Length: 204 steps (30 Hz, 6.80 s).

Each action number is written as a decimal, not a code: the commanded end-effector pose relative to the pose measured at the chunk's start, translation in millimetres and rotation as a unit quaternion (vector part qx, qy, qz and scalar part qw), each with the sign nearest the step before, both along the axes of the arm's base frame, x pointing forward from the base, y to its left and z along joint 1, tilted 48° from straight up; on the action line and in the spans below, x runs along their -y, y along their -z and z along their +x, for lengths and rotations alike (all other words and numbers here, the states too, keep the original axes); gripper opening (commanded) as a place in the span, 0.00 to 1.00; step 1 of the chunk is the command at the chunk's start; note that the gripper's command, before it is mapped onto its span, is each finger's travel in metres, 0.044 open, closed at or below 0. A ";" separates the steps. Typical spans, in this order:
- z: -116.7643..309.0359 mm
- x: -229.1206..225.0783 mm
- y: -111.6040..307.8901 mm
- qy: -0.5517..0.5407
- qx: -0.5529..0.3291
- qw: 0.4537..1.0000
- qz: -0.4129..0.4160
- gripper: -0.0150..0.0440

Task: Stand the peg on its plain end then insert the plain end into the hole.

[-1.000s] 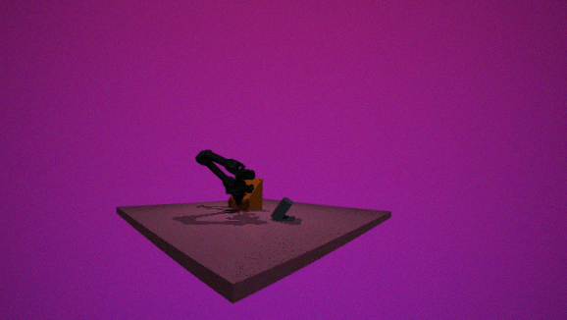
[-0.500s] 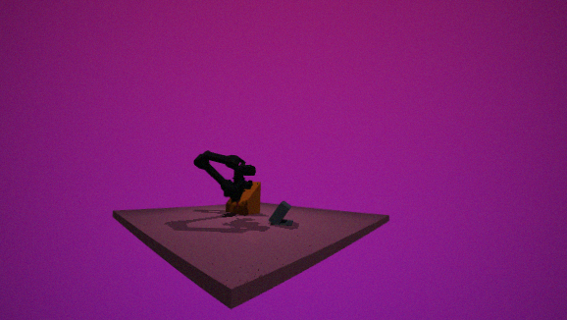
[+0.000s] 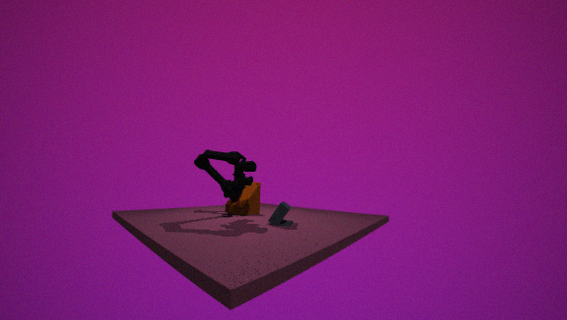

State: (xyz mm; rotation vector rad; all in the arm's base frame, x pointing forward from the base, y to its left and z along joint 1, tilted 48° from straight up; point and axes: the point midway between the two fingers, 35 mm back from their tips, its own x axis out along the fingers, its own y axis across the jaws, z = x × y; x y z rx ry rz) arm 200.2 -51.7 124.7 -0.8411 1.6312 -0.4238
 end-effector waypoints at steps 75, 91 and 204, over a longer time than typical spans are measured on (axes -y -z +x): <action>102.2 -2.7 19.4 -0.171 0.186 0.935 0.249 0.25; 125.3 4.4 2.6 -0.239 0.240 0.907 0.249 0.25; 198.1 22.0 51.1 -0.282 0.277 0.888 0.236 0.25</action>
